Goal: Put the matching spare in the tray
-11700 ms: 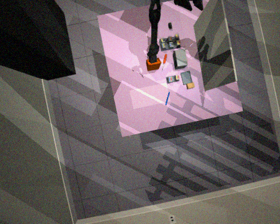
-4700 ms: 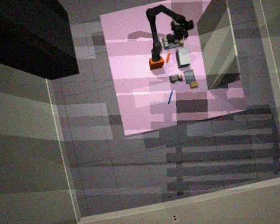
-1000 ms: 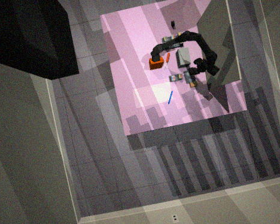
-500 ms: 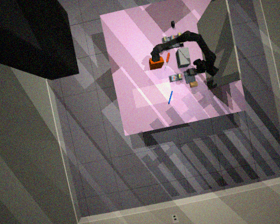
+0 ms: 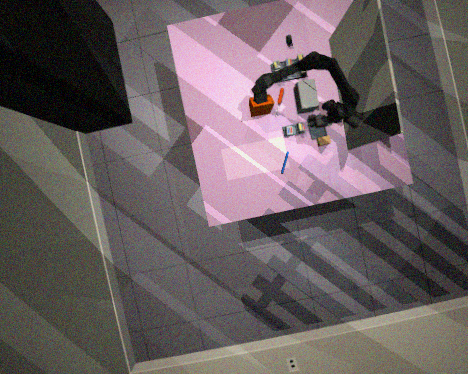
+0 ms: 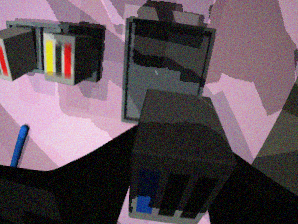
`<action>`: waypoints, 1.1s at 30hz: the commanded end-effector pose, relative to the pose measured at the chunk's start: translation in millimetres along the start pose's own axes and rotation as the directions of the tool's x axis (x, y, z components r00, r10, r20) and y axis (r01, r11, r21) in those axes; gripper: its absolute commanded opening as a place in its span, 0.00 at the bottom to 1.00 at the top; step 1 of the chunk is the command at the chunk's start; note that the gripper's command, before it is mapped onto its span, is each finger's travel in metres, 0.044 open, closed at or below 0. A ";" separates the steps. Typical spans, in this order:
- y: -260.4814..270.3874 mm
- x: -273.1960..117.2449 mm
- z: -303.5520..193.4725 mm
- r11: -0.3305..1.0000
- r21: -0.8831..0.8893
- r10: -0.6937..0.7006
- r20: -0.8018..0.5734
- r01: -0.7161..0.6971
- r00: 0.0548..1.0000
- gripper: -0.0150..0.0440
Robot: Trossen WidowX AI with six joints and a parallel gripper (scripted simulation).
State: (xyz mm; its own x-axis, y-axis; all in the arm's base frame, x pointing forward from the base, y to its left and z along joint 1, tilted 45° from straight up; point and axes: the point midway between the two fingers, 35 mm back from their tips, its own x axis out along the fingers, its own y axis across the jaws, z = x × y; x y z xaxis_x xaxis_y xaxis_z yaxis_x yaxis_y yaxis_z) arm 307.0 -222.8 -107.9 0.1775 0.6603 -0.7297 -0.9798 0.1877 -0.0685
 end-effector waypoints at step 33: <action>-0.3 42.0 0.7 1.000 0.008 -0.002 0.007 0.002 1.000 0.25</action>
State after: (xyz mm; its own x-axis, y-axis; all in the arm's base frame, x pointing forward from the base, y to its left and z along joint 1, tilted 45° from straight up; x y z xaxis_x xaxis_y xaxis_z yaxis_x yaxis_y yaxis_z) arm 315.2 -197.9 -135.4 0.1789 0.6608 -0.7289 -0.9796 0.1882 -0.0697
